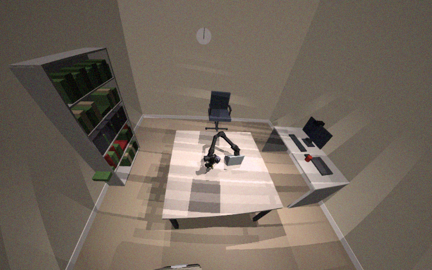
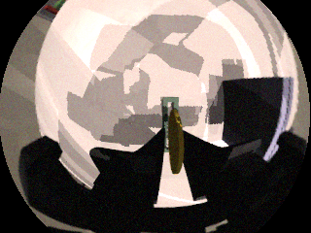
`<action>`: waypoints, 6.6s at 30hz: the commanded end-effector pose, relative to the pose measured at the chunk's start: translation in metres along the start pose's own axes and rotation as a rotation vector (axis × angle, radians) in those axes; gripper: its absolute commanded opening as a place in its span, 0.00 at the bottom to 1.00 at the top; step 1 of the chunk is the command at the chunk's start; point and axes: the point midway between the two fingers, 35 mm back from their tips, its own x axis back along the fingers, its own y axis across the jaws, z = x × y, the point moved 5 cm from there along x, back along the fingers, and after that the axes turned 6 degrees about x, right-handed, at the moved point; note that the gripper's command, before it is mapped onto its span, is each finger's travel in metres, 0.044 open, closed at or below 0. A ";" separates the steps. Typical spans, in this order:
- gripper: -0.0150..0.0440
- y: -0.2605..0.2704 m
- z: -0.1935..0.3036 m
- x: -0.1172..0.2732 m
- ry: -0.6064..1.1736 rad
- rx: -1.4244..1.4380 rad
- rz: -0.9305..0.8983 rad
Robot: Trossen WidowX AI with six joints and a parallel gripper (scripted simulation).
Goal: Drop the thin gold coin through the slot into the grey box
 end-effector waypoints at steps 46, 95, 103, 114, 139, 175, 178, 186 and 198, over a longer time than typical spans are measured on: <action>0.25 0.002 0.000 0.086 0.001 0.005 -0.002; 0.25 -0.068 -0.010 0.098 0.001 0.237 0.001; 0.25 -0.088 -0.012 0.097 0.001 0.237 0.003; 0.25 -0.116 -0.012 0.095 0.000 0.238 0.005; 0.25 -0.120 -0.013 0.096 0.007 0.235 0.009; 0.25 -0.119 -0.013 0.078 0.010 0.243 0.013; 0.25 -0.119 -0.013 0.076 0.010 0.243 0.013; 0.52 -0.119 -0.013 0.077 0.013 0.238 0.011; 0.66 -0.119 -0.013 0.084 0.014 0.238 0.010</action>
